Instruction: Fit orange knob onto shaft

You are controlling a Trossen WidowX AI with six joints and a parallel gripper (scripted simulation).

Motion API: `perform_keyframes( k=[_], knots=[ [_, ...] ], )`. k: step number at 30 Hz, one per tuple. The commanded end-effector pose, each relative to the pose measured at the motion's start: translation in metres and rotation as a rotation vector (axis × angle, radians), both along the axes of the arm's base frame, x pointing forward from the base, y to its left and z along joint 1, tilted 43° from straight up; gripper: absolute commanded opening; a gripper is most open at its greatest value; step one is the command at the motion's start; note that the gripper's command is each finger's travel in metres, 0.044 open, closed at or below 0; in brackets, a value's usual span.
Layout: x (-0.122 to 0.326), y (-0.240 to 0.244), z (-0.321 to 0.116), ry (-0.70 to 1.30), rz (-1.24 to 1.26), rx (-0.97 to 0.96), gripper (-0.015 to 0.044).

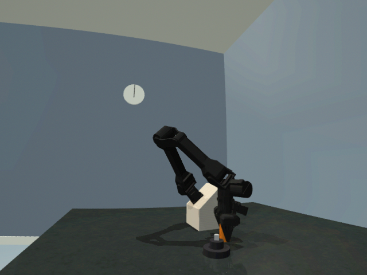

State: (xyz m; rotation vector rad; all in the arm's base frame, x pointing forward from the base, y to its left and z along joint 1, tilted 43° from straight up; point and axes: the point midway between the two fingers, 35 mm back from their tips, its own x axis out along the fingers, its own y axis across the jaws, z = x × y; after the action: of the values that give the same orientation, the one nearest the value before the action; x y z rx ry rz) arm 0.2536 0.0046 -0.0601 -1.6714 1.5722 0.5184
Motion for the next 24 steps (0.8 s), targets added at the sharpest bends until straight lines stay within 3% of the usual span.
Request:
perform_keyframes(
  k=[1, 8, 16, 22, 24],
  knots=[
    [-0.003, -0.003, -0.003, 0.014, 0.007, -0.01, 0.0387],
    [-0.003, -0.003, -0.003, 0.014, 0.007, -0.01, 0.0204],
    [-0.003, -0.003, -0.003, 0.014, 0.007, -0.01, 0.015],
    [0.0, 0.017, 0.003, -0.021, -0.013, 0.035, 0.0],
    [0.0, 0.026, 0.01, -0.017, -0.011, 0.035, 0.0]
  ],
)
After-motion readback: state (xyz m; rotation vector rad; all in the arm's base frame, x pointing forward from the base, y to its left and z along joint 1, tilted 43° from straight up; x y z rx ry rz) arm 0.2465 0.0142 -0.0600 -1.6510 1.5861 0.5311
